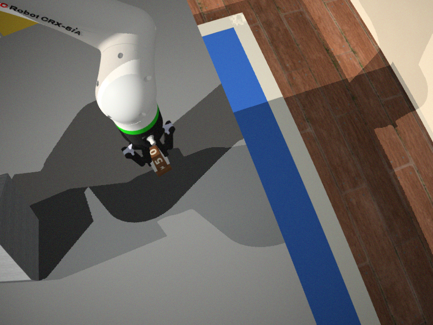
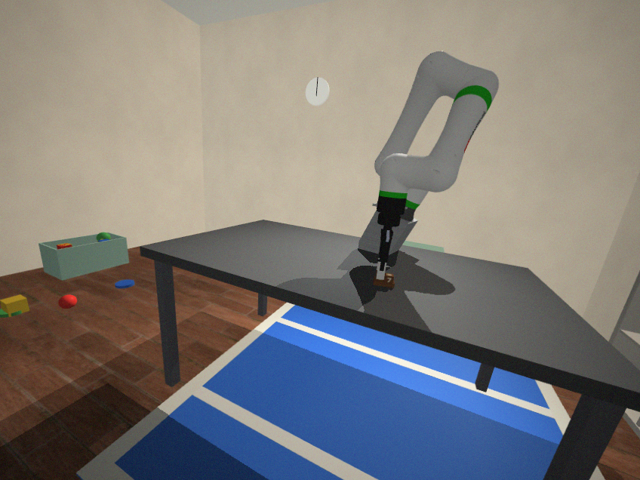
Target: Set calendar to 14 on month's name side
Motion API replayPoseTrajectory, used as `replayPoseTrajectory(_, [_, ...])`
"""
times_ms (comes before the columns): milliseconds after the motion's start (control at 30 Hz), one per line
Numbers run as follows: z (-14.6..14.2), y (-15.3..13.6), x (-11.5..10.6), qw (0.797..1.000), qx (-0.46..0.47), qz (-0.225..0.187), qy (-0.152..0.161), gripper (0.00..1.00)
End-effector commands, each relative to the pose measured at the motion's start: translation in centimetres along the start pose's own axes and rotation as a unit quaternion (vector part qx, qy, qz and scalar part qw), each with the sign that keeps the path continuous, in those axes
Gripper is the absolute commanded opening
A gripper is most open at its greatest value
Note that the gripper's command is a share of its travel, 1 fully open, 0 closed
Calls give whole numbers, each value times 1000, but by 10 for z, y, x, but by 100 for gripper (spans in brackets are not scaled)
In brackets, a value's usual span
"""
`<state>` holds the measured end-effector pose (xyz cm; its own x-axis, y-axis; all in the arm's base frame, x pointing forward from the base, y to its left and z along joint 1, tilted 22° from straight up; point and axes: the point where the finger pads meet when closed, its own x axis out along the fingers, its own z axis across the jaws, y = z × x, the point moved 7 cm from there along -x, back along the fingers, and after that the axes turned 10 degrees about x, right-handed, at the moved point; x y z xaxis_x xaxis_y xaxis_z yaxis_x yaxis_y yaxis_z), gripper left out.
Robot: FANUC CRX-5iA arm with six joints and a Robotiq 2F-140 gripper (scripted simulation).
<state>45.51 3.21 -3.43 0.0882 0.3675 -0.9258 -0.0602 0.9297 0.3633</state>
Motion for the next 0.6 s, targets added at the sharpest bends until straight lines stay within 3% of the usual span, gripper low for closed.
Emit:
replayPoseTrajectory(0, [0,0,1,1000,0,0,0,16])
replayPoseTrajectory(567, [0,0,5,1000,0,0,0,16])
